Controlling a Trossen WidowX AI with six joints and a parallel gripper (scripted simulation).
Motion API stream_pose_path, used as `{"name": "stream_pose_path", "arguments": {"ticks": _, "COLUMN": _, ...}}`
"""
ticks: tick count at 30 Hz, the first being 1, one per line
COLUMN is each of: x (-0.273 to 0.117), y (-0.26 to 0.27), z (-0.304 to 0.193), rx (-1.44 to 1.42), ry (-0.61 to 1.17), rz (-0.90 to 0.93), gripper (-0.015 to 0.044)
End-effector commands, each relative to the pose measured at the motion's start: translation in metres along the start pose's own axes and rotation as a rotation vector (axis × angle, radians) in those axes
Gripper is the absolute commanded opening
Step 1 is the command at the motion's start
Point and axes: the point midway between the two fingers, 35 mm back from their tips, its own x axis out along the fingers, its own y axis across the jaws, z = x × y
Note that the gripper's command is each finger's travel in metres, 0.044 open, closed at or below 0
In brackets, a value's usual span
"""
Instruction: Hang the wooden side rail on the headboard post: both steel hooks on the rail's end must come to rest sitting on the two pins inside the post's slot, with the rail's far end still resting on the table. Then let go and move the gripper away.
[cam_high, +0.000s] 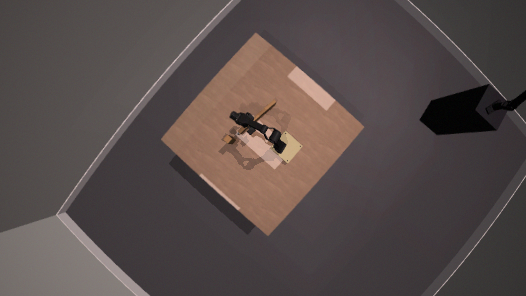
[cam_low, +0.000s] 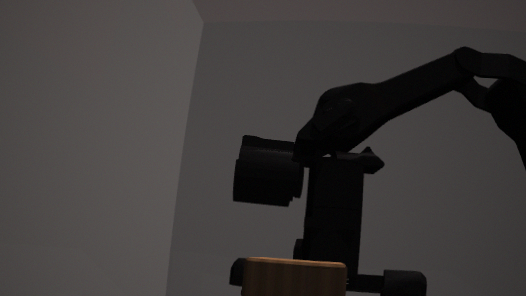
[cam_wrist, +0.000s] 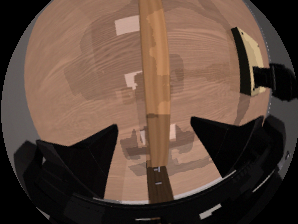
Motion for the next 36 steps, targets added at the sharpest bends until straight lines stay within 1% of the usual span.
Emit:
{"name": "stream_pose_path", "arguments": {"ticks": 1, "x": 0.013, "y": -0.002, "z": 0.001, "rx": -0.005, "ry": -0.010, "rz": -0.015, "gripper": 0.0440}}
{"name": "stream_pose_path", "arguments": {"ticks": 25, "x": 0.051, "y": -0.004, "z": 0.002, "rx": -0.005, "ry": -0.010, "rz": -0.015, "gripper": 0.0440}}
{"name": "stream_pose_path", "arguments": {"ticks": 34, "x": 0.052, "y": -0.005, "z": 0.002, "rx": -0.005, "ry": -0.010, "rz": -0.015, "gripper": 0.0440}}
{"name": "stream_pose_path", "arguments": {"ticks": 36, "x": 0.052, "y": -0.005, "z": 0.002, "rx": -0.005, "ry": -0.010, "rz": -0.015, "gripper": 0.0387}}
